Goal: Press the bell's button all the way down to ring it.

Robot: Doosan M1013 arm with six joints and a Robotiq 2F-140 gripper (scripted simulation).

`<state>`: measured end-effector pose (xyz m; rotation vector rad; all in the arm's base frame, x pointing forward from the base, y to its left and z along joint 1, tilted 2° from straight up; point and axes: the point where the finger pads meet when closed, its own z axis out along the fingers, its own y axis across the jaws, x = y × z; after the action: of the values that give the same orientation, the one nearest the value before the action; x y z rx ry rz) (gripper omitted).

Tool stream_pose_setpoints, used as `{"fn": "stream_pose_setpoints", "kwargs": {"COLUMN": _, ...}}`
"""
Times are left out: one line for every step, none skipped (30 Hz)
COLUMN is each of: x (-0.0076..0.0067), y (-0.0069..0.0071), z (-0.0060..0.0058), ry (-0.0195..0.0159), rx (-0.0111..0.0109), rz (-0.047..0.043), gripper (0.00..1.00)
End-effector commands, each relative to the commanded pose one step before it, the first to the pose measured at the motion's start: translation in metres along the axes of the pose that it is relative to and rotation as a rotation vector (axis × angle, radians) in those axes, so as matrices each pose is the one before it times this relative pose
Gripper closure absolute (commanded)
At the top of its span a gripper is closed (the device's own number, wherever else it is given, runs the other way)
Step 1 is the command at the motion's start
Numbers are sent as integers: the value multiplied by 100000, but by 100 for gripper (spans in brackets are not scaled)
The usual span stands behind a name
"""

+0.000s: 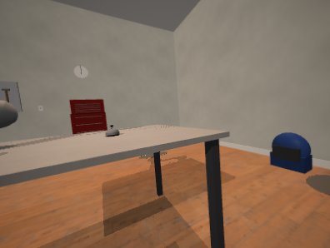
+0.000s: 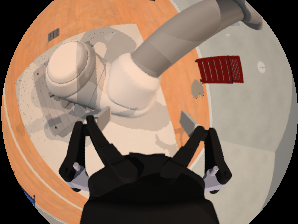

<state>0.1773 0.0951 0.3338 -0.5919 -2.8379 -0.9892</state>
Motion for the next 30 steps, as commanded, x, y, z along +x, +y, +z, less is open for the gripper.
{"fn": "stream_pose_setpoints", "kwargs": {"x": 3, "y": 1, "z": -4, "ry": 7, "rx": -23, "rz": -1, "gripper": 0}}
{"fn": "stream_pose_setpoints", "kwargs": {"x": 0, "y": 0, "z": 0, "ry": 0, "rx": 0, "rz": 0, "gripper": 0}}
{"fn": "stream_pose_setpoints", "kwargs": {"x": 0, "y": 0, "z": 0, "ry": 0, "rx": 0, "rz": 0, "gripper": 0}}
{"fn": "stream_pose_setpoints", "kwargs": {"x": 0, "y": 0, "z": 0, "ry": 0, "rx": 0, "rz": 0, "gripper": 0}}
{"fn": "stream_pose_setpoints", "kwargs": {"x": 0, "y": 0, "z": 0, "ry": 0, "rx": 0, "rz": 0, "gripper": 0}}
{"fn": "stream_pose_setpoints", "kwargs": {"x": 0, "y": 0, "z": 0, "ry": 0, "rx": 0, "rz": 0, "gripper": 0}}
{"fn": "stream_pose_setpoints", "kwargs": {"x": 0, "y": 0, "z": 0, "ry": 0, "rx": 0, "rz": 0, "gripper": 0}}
{"fn": "stream_pose_setpoints", "kwargs": {"x": 0, "y": 0, "z": 0, "ry": 0, "rx": 0, "rz": 0, "gripper": 0}}
{"fn": "stream_pose_setpoints", "kwargs": {"x": 0, "y": 0, "z": 0, "ry": 0, "rx": 0, "rz": 0, "gripper": 0}}
{"fn": "stream_pose_setpoints", "kwargs": {"x": 0, "y": 0, "z": 0, "ry": 0, "rx": 0, "rz": 0, "gripper": 0}}
{"fn": "stream_pose_setpoints", "kwargs": {"x": 0, "y": 0, "z": 0, "ry": 0, "rx": 0, "rz": 0, "gripper": 0}}
{"fn": "stream_pose_setpoints", "kwargs": {"x": 0, "y": 0, "z": 0, "ry": 0, "rx": 0, "rz": 0, "gripper": 0}}
{"fn": "stream_pose_setpoints", "kwargs": {"x": 0, "y": 0, "z": 0, "ry": 0, "rx": 0, "rz": 0, "gripper": 0}}
{"fn": "stream_pose_setpoints", "kwargs": {"x": 0, "y": 0, "z": 0, "ry": 0, "rx": 0, "rz": 0, "gripper": 0}}
{"fn": "stream_pose_setpoints", "kwargs": {"x": 0, "y": 0, "z": 0, "ry": 0, "rx": 0, "rz": 0, "gripper": 0}}
{"fn": "stream_pose_setpoints", "kwargs": {"x": 0, "y": 0, "z": 0, "ry": 0, "rx": 0, "rz": 0, "gripper": 0}}
{"fn": "stream_pose_setpoints", "kwargs": {"x": 0, "y": 0, "z": 0, "ry": 0, "rx": 0, "rz": 0, "gripper": 0}}
{"fn": "stream_pose_setpoints", "kwargs": {"x": -10, "y": -3, "z": -6, "ry": 3, "rx": 18, "rz": 1, "gripper": 0}}
{"fn": "stream_pose_setpoints", "kwargs": {"x": -67, "y": -22, "z": -39, "ry": 22, "rx": 122, "rz": 4, "gripper": 0}}
{"fn": "stream_pose_setpoints", "kwargs": {"x": -173, "y": -55, "z": -100, "ry": 55, "rx": 310, "rz": 10, "gripper": 0}}
{"fn": "stream_pose_setpoints", "kwargs": {"x": -318, "y": -101, "z": -179, "ry": 99, "rx": 567, "rz": 14, "gripper": 0}}
{"fn": "stream_pose_setpoints", "kwargs": {"x": -498, "y": -154, "z": -269, "ry": 146, "rx": 877, "rz": 11, "gripper": 0}}
{"fn": "stream_pose_setpoints", "kwargs": {"x": -709, "y": -212, "z": -359, "ry": 192, "rx": 1224, "rz": -5, "gripper": 0}}
{"fn": "stream_pose_setpoints", "kwargs": {"x": -947, "y": -271, "z": -440, "ry": 228, "rx": 1596, "rz": -41, "gripper": 0}}
{"fn": "stream_pose_setpoints", "kwargs": {"x": -1211, "y": -324, "z": -502, "ry": 248, "rx": 1979, "rz": -106, "gripper": 0}}
{"fn": "stream_pose_setpoints", "kwargs": {"x": -1364, "y": -338, "z": -492, "ry": 227, "rx": 2159, "rz": -185, "gripper": 0}}
{"fn": "stream_pose_setpoints", "kwargs": {"x": -726, "y": -170, "z": -232, "ry": 99, "rx": 1121, "rz": -124, "gripper": 0}}
{"fn": "stream_pose_setpoints", "kwargs": {"x": -880, "y": -195, "z": -256, "ry": 102, "rx": 1334, "rz": -172, "gripper": 0}}
{"fn": "stream_pose_setpoints", "kwargs": {"x": -962, "y": -199, "z": -250, "ry": 90, "rx": 1430, "rz": -214, "gripper": 0}}
{"fn": "stream_pose_setpoints", "kwargs": {"x": -973, "y": -187, "z": -222, "ry": 69, "rx": 1418, "rz": -243, "gripper": 0}}
